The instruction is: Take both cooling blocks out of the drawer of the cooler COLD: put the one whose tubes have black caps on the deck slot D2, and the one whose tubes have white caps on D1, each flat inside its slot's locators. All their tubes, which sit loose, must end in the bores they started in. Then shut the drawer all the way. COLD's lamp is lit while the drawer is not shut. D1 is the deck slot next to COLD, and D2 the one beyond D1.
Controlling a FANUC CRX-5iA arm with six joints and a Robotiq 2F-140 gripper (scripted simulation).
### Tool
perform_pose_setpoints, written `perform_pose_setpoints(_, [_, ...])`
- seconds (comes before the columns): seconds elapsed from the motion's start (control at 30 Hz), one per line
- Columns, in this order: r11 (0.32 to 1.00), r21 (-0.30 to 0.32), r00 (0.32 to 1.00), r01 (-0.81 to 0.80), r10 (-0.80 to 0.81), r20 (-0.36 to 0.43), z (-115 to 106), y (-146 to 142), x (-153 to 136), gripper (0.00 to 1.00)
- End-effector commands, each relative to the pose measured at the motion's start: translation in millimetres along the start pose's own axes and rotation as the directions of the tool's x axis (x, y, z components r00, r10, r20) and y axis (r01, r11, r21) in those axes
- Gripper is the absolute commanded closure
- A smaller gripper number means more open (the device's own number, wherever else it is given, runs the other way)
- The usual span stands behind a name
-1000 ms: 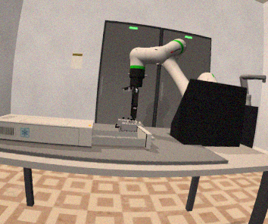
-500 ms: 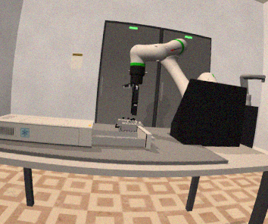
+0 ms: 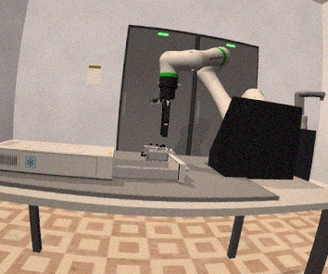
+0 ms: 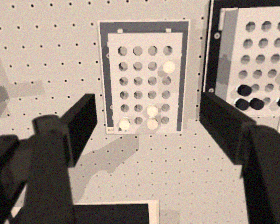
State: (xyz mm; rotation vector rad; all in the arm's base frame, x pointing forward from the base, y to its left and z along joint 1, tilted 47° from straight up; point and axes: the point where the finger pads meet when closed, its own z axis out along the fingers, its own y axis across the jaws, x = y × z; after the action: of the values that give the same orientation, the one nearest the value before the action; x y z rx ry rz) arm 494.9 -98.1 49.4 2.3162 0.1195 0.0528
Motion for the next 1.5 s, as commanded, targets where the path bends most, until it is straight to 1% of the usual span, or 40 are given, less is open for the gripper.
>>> perform_pose_setpoints(0.0, [1.000,0.000,1.000,0.000,0.000,-0.001,-1.0,-0.1,0.6,0.34])
perform_pose_setpoints(0.5, [1.000,0.000,1.000,0.000,0.000,-0.001,-21.0,-0.1,0.5,0.34])
perform_pose_setpoints(0.57, [1.000,0.000,1.000,0.000,0.000,-0.001,-21.0,-0.1,0.5,0.34])
perform_pose_setpoints(0.6, [1.000,0.000,1.000,0.027,-0.027,-0.001,-20.8,-3.8,-1.0,0.90])
perform_pose_setpoints(0.83, [0.977,0.000,0.977,0.212,-0.212,-0.001,-19.6,-30.1,-10.4,0.90])
perform_pose_setpoints(1.07, [0.921,0.000,0.921,0.389,-0.389,-0.001,-18.3,-56.5,-19.8,0.90])
perform_pose_setpoints(1.13, [0.921,0.000,0.921,0.389,-0.389,-0.001,-18.3,-56.5,-19.8,0.90])
perform_pose_setpoints(1.3, [0.861,0.000,0.861,0.508,-0.508,-0.001,-17.4,-75.3,-26.5,0.90])
perform_pose_setpoints(1.47, [0.786,-0.001,0.786,0.618,-0.618,-0.001,-16.4,-94.1,-33.2,0.90])
